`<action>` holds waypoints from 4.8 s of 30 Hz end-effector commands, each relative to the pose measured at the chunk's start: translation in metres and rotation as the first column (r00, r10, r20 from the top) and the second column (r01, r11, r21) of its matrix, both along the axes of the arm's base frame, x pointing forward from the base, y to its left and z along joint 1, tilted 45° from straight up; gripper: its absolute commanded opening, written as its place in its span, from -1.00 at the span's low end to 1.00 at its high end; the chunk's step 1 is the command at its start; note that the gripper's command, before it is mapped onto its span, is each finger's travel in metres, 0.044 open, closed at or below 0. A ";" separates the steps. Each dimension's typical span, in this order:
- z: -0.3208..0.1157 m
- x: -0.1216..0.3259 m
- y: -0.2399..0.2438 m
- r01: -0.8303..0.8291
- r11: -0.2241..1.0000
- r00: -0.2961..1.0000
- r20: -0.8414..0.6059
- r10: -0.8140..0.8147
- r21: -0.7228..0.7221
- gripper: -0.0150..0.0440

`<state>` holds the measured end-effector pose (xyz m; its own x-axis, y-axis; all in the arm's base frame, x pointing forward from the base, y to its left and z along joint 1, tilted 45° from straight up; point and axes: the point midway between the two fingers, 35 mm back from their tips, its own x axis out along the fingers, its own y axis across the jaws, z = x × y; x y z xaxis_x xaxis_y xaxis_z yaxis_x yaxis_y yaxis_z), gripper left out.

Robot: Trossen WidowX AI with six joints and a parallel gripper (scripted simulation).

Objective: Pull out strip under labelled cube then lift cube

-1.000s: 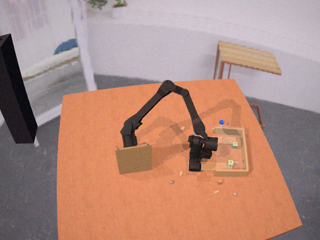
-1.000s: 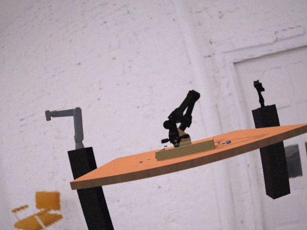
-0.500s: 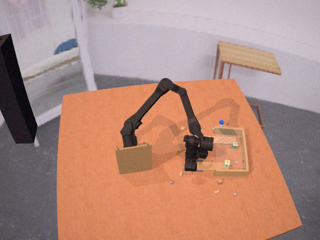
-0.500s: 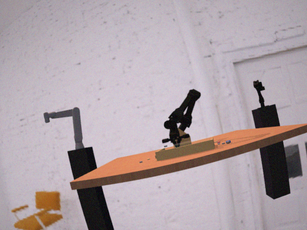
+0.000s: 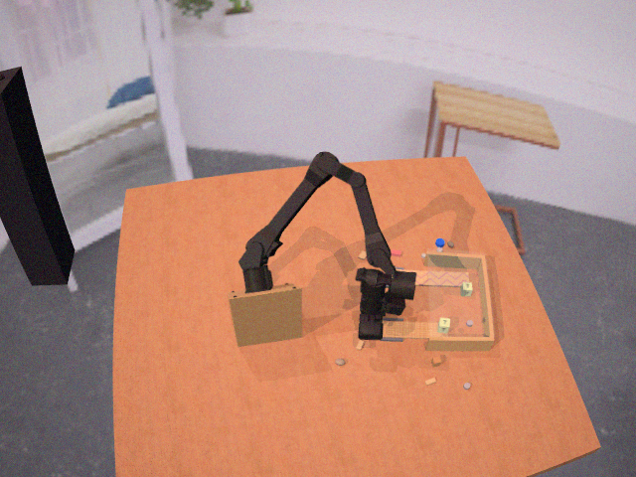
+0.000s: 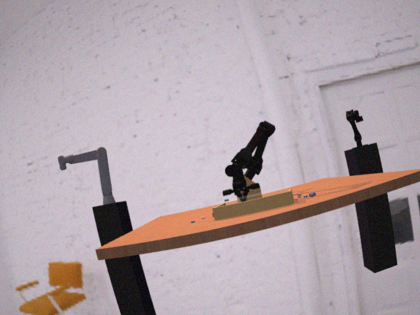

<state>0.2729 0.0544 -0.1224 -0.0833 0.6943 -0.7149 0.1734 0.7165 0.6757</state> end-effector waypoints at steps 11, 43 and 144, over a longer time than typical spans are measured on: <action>0.002 -0.029 0.003 -0.008 1.000 1.000 -0.022 0.008 0.001 -0.49; 0.011 -0.076 0.006 -0.008 1.000 1.000 -0.026 0.008 0.001 -0.49; 0.031 0.014 -0.034 0.072 0.997 0.993 -0.096 -0.073 -0.016 1.00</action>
<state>0.2745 0.0226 -0.0919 -0.1104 0.6916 -0.7138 0.2901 0.7093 0.6424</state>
